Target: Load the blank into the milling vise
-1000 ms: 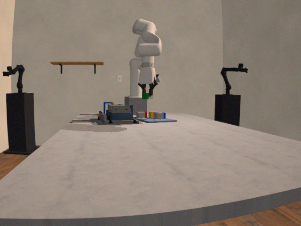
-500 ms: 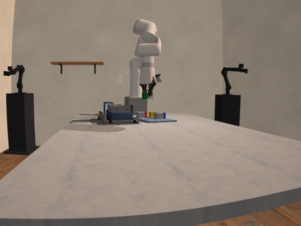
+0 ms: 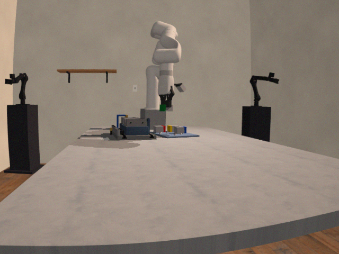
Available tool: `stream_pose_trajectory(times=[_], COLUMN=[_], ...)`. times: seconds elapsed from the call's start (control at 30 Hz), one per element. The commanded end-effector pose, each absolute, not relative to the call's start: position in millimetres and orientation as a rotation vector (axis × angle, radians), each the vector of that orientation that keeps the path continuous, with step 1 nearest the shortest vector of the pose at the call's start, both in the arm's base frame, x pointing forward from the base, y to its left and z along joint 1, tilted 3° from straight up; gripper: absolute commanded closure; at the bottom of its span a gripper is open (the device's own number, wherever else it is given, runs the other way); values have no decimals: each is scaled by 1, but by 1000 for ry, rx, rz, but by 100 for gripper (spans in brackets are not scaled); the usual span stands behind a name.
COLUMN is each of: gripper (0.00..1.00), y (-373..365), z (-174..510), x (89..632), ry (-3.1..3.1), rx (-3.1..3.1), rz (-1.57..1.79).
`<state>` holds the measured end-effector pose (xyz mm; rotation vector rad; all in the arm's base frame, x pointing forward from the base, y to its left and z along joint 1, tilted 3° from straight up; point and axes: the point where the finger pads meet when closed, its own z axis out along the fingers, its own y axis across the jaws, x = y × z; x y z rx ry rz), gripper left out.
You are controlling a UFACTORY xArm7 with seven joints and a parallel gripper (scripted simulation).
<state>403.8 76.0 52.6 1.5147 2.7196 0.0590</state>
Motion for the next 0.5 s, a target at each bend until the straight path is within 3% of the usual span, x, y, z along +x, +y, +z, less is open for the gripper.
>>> stream_pose_trajectory(times=[0.0, 0.47], gripper=[100, 100], y=[76, 76], z=[54, 54], x=[405, 405], ry=[2648, 2514], rx=[1631, 1836], rz=[58, 59])
